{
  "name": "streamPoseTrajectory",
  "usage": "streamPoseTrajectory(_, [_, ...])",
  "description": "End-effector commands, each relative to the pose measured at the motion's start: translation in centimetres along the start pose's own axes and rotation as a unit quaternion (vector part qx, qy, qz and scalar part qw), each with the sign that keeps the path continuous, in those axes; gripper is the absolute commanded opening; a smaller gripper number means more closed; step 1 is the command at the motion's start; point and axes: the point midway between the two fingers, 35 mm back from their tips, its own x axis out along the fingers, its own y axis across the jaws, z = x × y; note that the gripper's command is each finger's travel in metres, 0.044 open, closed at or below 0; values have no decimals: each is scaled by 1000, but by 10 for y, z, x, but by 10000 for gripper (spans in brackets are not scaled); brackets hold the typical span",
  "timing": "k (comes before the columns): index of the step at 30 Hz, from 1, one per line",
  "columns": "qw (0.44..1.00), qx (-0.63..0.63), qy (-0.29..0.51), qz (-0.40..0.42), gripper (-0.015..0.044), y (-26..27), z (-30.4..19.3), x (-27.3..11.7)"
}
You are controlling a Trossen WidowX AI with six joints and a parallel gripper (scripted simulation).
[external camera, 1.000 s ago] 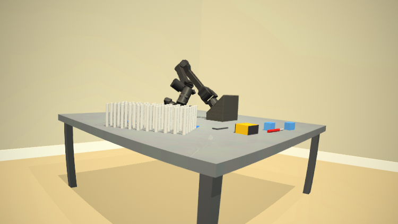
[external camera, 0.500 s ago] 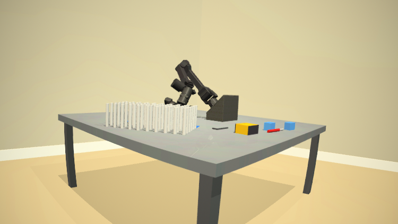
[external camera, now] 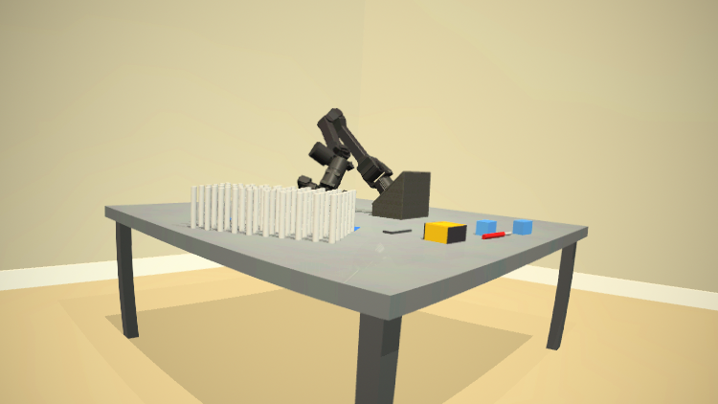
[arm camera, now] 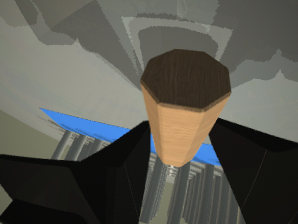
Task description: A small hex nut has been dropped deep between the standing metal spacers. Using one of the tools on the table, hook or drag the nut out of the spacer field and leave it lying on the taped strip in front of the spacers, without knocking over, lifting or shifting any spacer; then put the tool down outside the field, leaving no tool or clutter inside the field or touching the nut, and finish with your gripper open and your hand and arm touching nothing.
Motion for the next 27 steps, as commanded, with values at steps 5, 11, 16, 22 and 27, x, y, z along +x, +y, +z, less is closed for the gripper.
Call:
streamPoseTrajectory(5, [1000, -3, 3, -2, 0, -1, 3, -3])
streamPoseTrajectory(11, [1000, -3, 3, -2, 0, -1, 6, -5])
streamPoseTrajectory(16, [1000, -3, 3, -2, 0, -1, 8, -6])
streamPoseTrajectory(22, [1000, -3, 3, -2, 0, -1, 11, -8])
streamPoseTrajectory(27, [1000, -3, 3, -2, 0, -1, 13, -9])
